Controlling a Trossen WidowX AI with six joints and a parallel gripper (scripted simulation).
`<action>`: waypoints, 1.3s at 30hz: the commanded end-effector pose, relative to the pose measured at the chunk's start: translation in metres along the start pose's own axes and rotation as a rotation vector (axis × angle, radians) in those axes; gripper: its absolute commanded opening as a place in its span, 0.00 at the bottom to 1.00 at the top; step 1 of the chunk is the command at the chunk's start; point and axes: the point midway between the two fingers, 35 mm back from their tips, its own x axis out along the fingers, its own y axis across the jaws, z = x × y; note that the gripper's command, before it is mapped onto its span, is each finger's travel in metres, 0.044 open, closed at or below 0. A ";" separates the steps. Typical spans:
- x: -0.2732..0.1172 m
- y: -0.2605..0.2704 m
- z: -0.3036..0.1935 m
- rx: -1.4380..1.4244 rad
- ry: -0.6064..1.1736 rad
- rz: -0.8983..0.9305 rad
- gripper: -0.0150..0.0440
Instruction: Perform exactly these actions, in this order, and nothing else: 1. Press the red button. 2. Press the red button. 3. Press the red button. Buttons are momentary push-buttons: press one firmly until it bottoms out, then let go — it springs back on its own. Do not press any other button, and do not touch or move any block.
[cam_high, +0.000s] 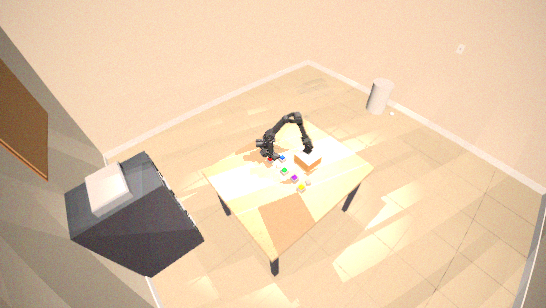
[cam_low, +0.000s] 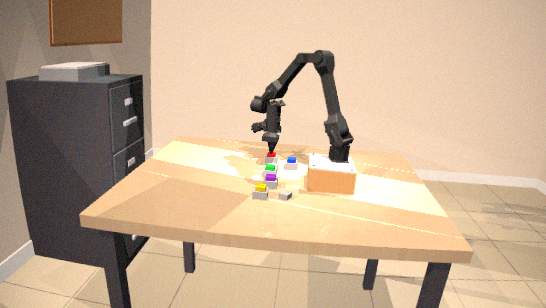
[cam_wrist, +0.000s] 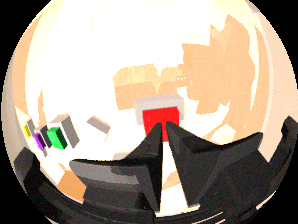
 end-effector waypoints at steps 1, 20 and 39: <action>0.005 0.001 -0.003 -0.004 0.010 0.003 0.29; 0.005 0.001 -0.003 -0.004 0.010 0.003 0.29; -0.050 0.120 0.048 -0.006 -0.001 0.010 0.73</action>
